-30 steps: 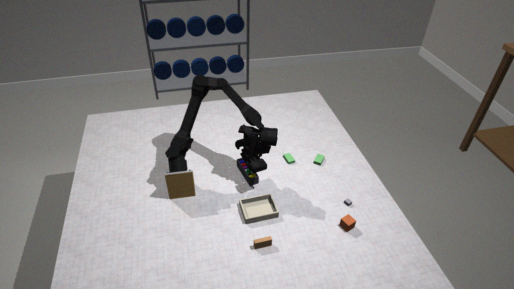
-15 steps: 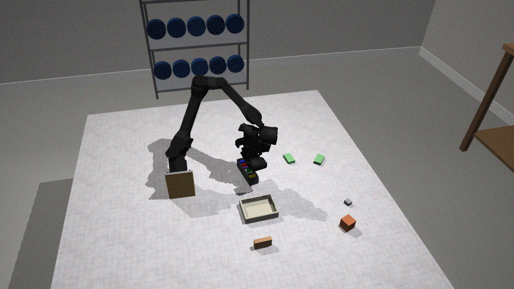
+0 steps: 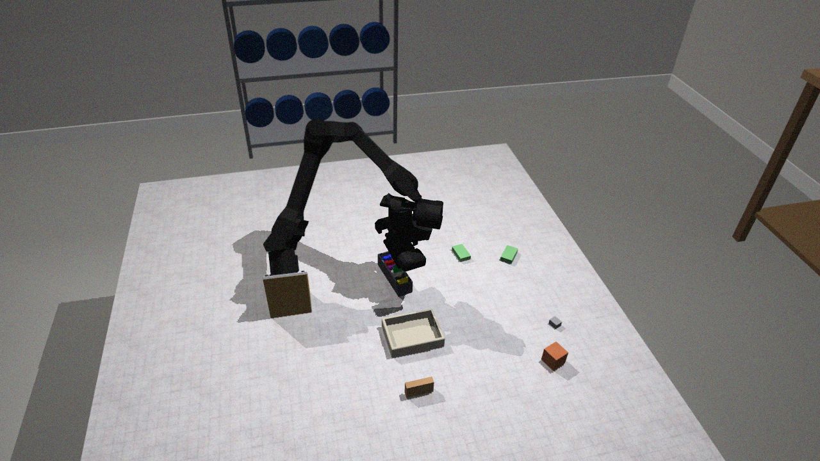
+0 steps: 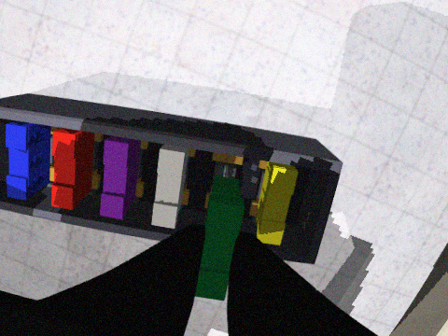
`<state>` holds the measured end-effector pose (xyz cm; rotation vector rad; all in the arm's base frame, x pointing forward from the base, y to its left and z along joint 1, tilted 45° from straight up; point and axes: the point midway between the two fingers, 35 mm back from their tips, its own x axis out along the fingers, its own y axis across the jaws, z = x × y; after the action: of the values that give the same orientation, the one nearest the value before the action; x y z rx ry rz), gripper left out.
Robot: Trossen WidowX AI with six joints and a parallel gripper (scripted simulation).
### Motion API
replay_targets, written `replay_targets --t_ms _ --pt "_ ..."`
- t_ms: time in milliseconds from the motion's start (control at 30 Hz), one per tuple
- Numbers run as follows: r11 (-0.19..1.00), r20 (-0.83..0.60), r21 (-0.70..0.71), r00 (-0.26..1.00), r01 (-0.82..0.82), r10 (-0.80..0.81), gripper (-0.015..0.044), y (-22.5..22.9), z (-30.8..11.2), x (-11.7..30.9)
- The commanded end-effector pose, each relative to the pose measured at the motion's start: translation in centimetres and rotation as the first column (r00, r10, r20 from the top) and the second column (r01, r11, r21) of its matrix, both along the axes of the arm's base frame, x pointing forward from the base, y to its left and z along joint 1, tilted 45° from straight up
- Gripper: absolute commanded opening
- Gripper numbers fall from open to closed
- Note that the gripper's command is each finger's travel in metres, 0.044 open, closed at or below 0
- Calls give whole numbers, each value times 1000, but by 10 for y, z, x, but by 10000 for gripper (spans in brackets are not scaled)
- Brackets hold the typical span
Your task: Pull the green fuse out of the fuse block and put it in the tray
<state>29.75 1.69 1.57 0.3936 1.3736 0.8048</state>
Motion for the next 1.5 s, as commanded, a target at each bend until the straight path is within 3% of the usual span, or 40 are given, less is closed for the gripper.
replay_targets --t_ms 0,667,1467 --pt "1000 8 -6 1000 -6 6 0 -2 2 1" --pt "1000 8 -8 1000 -5 5 0 -21 16 3" --pt "1000 10 -23 1000 -3 3 0 -120 -74 15"
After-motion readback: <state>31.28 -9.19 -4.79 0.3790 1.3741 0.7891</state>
